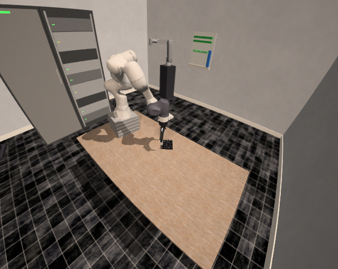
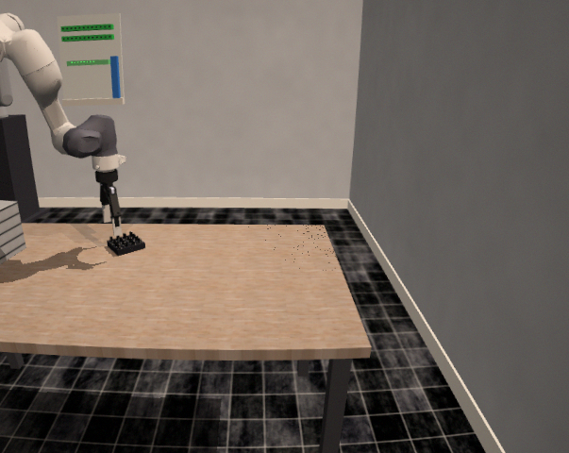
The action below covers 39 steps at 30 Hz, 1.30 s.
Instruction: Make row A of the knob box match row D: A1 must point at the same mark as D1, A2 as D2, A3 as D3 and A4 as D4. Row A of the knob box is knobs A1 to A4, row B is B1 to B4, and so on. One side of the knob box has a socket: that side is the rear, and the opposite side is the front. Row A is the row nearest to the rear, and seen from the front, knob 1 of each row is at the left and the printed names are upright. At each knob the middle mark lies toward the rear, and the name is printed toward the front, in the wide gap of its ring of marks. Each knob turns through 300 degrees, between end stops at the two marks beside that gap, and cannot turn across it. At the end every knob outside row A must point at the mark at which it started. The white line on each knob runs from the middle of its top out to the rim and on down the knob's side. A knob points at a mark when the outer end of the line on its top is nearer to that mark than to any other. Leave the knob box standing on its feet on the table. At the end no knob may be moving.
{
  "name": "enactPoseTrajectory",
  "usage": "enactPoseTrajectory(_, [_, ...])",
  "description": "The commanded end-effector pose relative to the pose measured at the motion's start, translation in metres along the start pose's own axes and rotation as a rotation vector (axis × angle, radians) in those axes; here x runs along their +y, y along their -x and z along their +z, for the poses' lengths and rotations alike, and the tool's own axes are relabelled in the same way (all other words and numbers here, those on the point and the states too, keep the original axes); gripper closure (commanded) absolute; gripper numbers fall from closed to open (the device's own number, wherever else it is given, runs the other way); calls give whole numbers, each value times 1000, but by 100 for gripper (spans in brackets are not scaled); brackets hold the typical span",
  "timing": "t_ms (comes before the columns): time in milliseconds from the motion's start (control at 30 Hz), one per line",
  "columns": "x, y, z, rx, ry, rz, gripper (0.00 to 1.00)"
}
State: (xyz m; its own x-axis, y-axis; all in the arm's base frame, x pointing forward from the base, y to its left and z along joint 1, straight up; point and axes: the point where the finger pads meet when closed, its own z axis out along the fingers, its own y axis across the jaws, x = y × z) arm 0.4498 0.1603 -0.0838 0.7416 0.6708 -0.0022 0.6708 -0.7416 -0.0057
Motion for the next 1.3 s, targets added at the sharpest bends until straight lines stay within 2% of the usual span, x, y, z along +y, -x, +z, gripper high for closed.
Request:
enactPoseTrajectory(0, [1,3,0,7,1,-5,0])
enactPoseTrajectory(467, [4,28,0,7,1,-5,0])
enactPoseTrajectory(1267, [4,32,0,7,1,-5,0])
